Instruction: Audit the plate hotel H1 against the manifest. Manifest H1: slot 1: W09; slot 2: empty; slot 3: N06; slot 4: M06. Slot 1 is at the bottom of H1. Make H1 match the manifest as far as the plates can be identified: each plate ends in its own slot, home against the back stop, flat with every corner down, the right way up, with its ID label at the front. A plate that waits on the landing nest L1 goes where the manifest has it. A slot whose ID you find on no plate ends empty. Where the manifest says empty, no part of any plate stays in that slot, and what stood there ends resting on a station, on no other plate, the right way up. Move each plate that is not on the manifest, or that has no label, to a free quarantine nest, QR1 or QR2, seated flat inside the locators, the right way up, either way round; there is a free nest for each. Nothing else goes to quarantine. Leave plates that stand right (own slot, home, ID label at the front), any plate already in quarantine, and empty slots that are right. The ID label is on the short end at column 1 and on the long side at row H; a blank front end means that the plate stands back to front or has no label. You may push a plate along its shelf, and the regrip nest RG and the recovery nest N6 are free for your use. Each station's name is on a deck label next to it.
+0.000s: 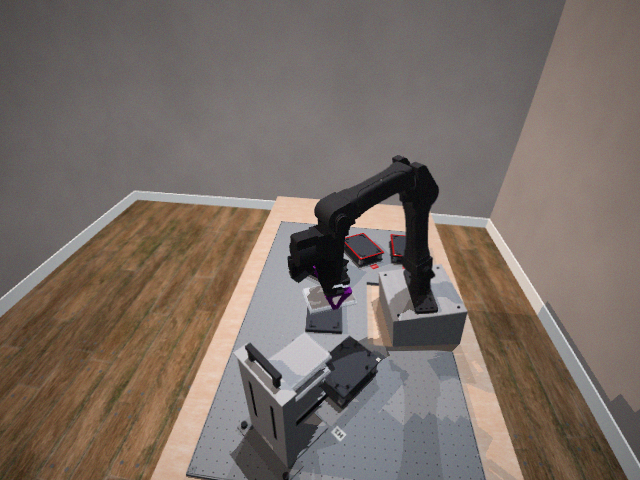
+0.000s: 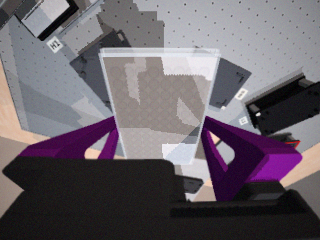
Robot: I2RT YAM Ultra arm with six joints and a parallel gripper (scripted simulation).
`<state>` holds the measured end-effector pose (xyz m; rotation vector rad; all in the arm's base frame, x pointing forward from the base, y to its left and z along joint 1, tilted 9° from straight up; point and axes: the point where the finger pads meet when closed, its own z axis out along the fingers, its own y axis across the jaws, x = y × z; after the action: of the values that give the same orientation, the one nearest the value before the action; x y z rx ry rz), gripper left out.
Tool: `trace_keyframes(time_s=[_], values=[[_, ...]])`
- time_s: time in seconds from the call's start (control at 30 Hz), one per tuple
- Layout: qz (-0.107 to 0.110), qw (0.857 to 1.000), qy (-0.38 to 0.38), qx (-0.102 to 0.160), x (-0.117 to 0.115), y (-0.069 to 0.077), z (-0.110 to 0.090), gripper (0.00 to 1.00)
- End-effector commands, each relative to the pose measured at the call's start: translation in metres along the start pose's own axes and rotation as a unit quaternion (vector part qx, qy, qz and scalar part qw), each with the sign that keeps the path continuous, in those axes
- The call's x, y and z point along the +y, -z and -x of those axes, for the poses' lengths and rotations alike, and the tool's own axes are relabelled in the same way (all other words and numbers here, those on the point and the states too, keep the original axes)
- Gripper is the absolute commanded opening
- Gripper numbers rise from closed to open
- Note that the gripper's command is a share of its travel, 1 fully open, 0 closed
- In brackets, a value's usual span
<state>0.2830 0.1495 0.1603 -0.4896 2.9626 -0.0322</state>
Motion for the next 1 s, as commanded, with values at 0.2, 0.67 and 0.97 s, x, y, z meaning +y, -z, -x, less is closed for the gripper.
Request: trace_keyframes(time_s=[0.2,0.67,0.97], values=[[0.002,1.000,0.002,-0.016,-0.028,0.009,0.011,0.86],[0.001,0.999,-0.040,-0.016,-0.067,0.009,0.014,0.86],[0.002,0.995,-0.098,-0.016,-0.090,0.009,0.010,0.86]])
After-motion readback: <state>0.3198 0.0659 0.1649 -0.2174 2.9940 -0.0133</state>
